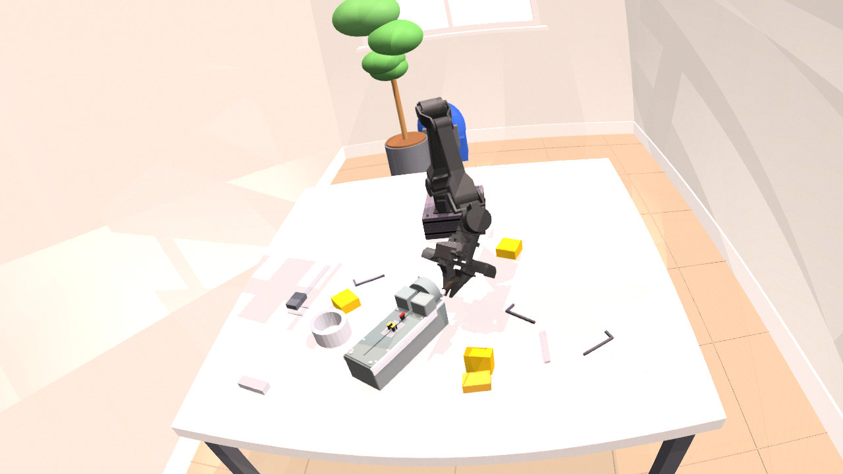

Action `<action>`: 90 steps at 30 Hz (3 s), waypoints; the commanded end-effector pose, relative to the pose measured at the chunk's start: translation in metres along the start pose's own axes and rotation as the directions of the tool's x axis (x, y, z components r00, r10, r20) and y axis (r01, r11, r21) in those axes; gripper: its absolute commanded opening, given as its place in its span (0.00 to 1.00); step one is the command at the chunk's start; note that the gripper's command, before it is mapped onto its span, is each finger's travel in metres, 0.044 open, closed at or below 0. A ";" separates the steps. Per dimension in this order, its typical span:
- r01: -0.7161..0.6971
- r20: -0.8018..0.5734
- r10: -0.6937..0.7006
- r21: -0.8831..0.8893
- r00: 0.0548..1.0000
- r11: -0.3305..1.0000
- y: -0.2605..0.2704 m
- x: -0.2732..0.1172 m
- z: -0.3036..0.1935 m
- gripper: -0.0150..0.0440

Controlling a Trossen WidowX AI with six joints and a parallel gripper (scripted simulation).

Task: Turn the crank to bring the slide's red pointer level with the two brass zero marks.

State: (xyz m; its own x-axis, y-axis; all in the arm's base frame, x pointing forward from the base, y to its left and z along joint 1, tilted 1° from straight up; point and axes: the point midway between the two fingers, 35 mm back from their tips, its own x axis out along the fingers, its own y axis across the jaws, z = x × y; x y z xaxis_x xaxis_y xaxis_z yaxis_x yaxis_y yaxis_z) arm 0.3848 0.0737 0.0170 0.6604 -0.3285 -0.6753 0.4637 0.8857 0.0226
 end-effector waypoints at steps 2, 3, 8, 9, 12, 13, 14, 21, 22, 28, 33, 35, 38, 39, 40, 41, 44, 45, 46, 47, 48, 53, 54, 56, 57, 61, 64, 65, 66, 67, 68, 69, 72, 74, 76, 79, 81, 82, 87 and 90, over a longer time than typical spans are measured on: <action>-0.001 -0.012 0.001 -0.004 1.000 1.000 -0.004 0.007 -0.007 0.25; -0.001 -0.012 0.001 -0.004 1.000 1.000 -0.005 0.008 -0.008 0.25; -0.001 -0.012 0.001 -0.005 1.000 1.000 -0.007 0.010 -0.010 0.25; -0.001 -0.012 0.001 -0.005 1.000 1.000 -0.008 0.011 -0.010 0.25; -0.001 -0.012 0.001 -0.005 1.000 1.000 -0.010 0.011 -0.011 0.25; -0.001 -0.012 0.001 -0.005 1.000 1.000 -0.010 0.012 -0.012 0.25; -0.001 -0.012 0.001 -0.005 1.000 1.000 -0.011 0.012 -0.012 0.25; 0.000 -0.012 0.000 -0.005 1.000 1.000 -0.014 0.014 -0.013 0.25; 0.000 -0.012 0.000 -0.005 1.000 1.000 -0.014 0.014 -0.014 0.25; 0.000 -0.012 0.000 -0.005 1.000 1.000 -0.016 0.014 -0.014 0.25; 0.000 -0.012 0.000 -0.005 1.000 1.000 -0.017 0.015 -0.015 0.25; 0.000 -0.012 0.000 -0.005 1.000 1.000 -0.018 0.015 -0.015 0.25; 0.000 -0.012 0.000 -0.006 1.000 1.000 -0.018 0.015 -0.015 0.25; 0.000 -0.012 0.000 -0.006 1.000 1.000 -0.018 0.015 -0.015 0.25; 0.000 -0.012 0.000 -0.006 1.000 1.000 -0.019 0.015 -0.015 0.25; 0.000 -0.012 0.000 -0.006 1.000 1.000 -0.019 0.015 -0.016 0.25; 0.000 -0.012 0.000 -0.006 1.000 1.000 -0.019 0.016 -0.016 0.25; 0.000 -0.012 0.000 -0.006 1.000 1.000 -0.019 0.016 -0.016 0.25; 0.000 -0.012 0.000 -0.006 1.000 1.000 -0.019 0.016 -0.016 0.25; 0.000 -0.012 0.000 -0.006 1.000 1.000 -0.020 0.016 -0.016 0.25; 0.000 -0.012 0.000 -0.006 1.000 1.000 -0.020 0.016 -0.016 0.25; 0.000 -0.012 0.000 -0.006 1.000 1.000 -0.020 0.016 -0.016 0.25; 0.000 -0.012 0.000 -0.006 1.000 1.000 -0.020 0.016 -0.016 0.25; 0.000 -0.012 0.000 -0.006 1.000 1.000 -0.021 0.016 -0.016 0.25; 0.000 -0.012 0.000 -0.006 1.000 1.000 -0.021 0.016 -0.016 0.25; 0.000 -0.012 0.000 -0.006 1.000 1.000 -0.021 0.016 -0.016 0.25; 0.000 -0.012 0.000 -0.006 1.000 1.000 -0.021 0.016 -0.016 0.25; 0.000 -0.012 0.000 -0.006 1.000 1.000 -0.021 0.016 -0.016 0.25; 0.000 -0.012 0.000 -0.006 1.000 1.000 -0.022 0.016 -0.016 0.25; 0.000 -0.012 0.000 -0.006 1.000 1.000 -0.022 0.016 -0.016 0.25; 0.000 -0.012 0.000 -0.006 1.000 1.000 -0.022 0.016 -0.016 0.25; 0.000 -0.012 0.000 -0.006 1.000 1.000 -0.022 0.016 -0.016 0.25; 0.000 -0.012 0.000 -0.006 1.000 1.000 -0.022 0.016 -0.016 0.25; 0.000 -0.012 0.000 -0.006 1.000 1.000 -0.022 0.016 -0.016 0.25; 0.000 -0.012 0.000 -0.006 1.000 1.000 -0.022 0.016 -0.017 0.25; 0.000 -0.012 0.000 -0.006 1.000 1.000 -0.023 0.016 -0.017 0.25; 0.000 -0.012 0.000 -0.006 1.000 1.000 -0.023 0.017 -0.017 0.25; 0.000 -0.012 0.000 -0.006 1.000 1.000 -0.023 0.017 -0.017 0.25; 0.000 -0.012 0.000 -0.006 1.000 1.000 -0.023 0.017 -0.017 0.25; 0.000 -0.012 0.000 -0.006 1.000 1.000 -0.024 0.017 -0.017 0.25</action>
State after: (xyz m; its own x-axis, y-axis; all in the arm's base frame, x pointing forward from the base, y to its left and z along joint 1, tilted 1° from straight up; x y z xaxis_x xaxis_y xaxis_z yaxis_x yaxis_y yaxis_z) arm 0.3783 0.0602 -0.0025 0.6693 -0.3119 -0.6743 0.4487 0.8931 0.0324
